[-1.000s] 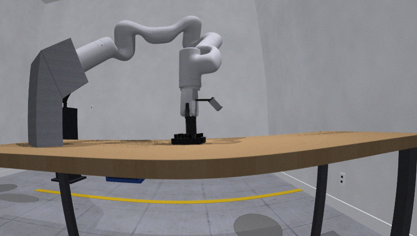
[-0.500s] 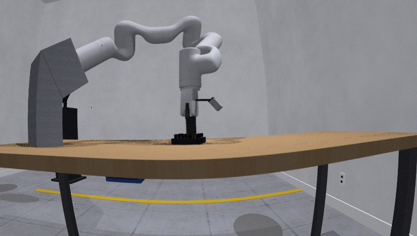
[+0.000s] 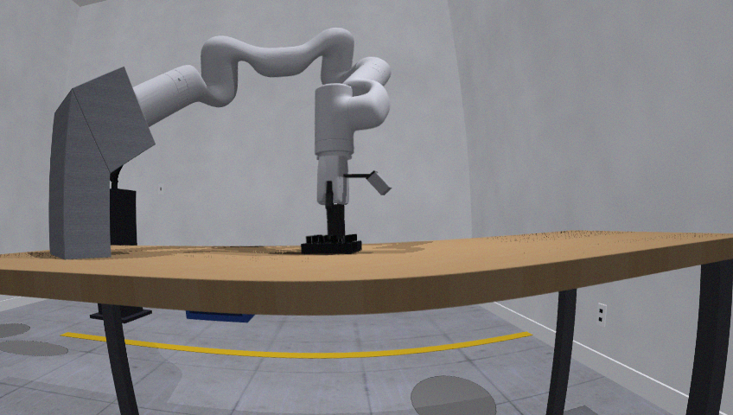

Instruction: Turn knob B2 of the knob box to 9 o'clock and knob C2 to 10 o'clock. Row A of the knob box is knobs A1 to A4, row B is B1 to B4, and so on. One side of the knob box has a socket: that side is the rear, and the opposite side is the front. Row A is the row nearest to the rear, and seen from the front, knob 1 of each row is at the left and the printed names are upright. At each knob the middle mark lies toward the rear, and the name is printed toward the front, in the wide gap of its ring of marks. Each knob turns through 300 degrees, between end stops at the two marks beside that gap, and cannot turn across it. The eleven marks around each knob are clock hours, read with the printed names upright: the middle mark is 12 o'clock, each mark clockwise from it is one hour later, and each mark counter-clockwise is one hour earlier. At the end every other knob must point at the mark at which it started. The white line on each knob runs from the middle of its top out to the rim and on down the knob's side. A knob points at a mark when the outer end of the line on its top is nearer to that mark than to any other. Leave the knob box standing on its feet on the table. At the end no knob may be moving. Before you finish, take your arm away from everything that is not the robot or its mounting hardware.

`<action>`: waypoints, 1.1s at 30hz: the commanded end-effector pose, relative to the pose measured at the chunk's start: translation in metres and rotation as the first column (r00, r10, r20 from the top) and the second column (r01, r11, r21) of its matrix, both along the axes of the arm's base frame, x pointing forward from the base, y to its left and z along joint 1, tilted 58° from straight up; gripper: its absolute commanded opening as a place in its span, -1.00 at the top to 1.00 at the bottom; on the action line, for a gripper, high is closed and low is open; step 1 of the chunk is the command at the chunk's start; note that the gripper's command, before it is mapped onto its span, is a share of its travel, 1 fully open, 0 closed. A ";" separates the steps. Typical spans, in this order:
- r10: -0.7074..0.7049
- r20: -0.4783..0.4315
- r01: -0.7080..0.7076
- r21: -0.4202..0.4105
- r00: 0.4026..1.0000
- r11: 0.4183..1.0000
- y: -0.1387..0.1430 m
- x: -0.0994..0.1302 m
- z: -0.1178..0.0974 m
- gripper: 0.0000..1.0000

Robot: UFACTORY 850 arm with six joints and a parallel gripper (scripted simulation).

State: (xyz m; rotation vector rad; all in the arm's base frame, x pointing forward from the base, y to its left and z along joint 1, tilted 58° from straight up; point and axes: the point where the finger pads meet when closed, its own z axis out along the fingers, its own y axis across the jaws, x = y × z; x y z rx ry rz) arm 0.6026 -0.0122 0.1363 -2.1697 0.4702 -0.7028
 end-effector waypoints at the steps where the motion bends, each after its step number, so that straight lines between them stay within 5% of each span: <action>1: -0.001 0.001 0.001 0.000 1.000 1.000 0.000 0.000 0.000 0.84; 33: -0.088 -0.104 0.099 0.103 0.991 0.990 0.000 0.000 0.000 0.84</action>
